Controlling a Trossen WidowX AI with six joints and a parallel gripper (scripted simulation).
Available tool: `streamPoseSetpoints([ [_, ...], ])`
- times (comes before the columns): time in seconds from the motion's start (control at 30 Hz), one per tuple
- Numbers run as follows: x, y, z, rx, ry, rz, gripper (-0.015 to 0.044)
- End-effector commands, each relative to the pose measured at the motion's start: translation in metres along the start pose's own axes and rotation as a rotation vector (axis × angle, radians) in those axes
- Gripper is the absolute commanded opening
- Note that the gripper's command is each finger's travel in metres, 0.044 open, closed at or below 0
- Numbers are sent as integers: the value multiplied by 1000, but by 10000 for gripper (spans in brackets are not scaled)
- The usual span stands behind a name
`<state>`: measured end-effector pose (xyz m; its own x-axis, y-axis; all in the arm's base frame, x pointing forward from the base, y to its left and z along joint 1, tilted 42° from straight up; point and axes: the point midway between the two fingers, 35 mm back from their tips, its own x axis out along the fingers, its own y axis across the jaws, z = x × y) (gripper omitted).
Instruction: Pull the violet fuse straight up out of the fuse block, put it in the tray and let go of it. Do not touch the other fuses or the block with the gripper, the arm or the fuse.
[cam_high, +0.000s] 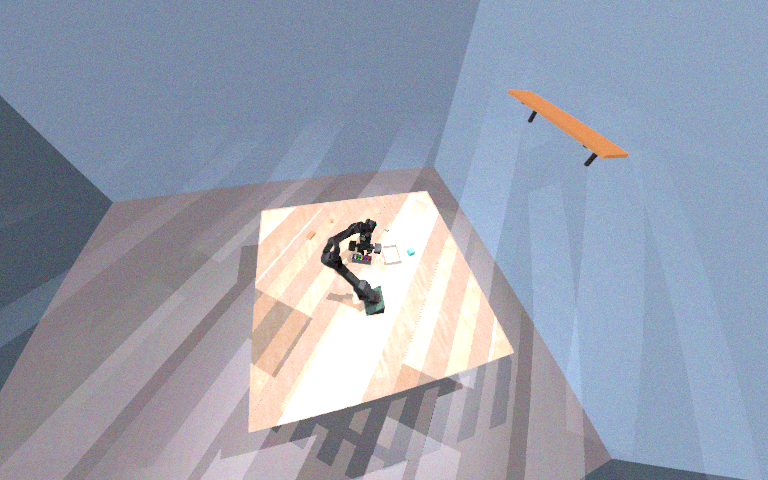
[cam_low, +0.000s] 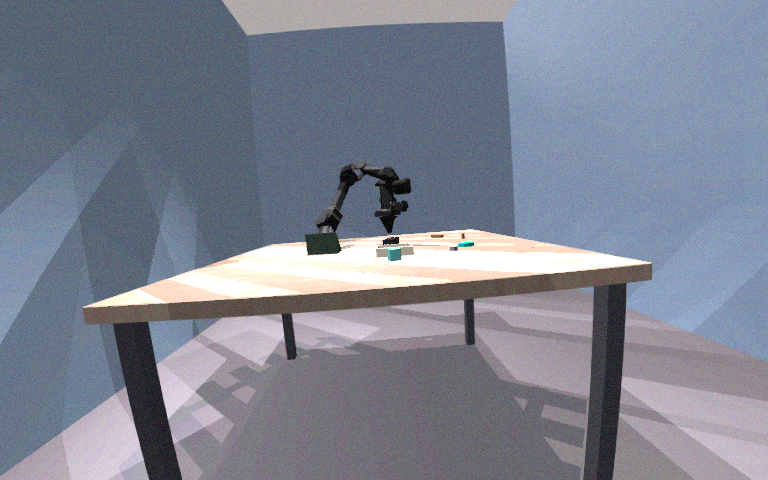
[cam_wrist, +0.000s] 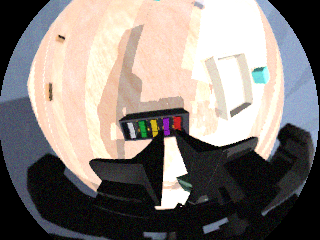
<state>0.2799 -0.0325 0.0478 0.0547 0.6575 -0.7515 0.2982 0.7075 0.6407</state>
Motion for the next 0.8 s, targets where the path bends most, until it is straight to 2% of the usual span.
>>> streamPoseSetpoints([
  [0.0, 6, 0, -2, 7, 6, 6, 72],
  [0.77, 22, 1, -3, 7, 7, 7, 72],
])
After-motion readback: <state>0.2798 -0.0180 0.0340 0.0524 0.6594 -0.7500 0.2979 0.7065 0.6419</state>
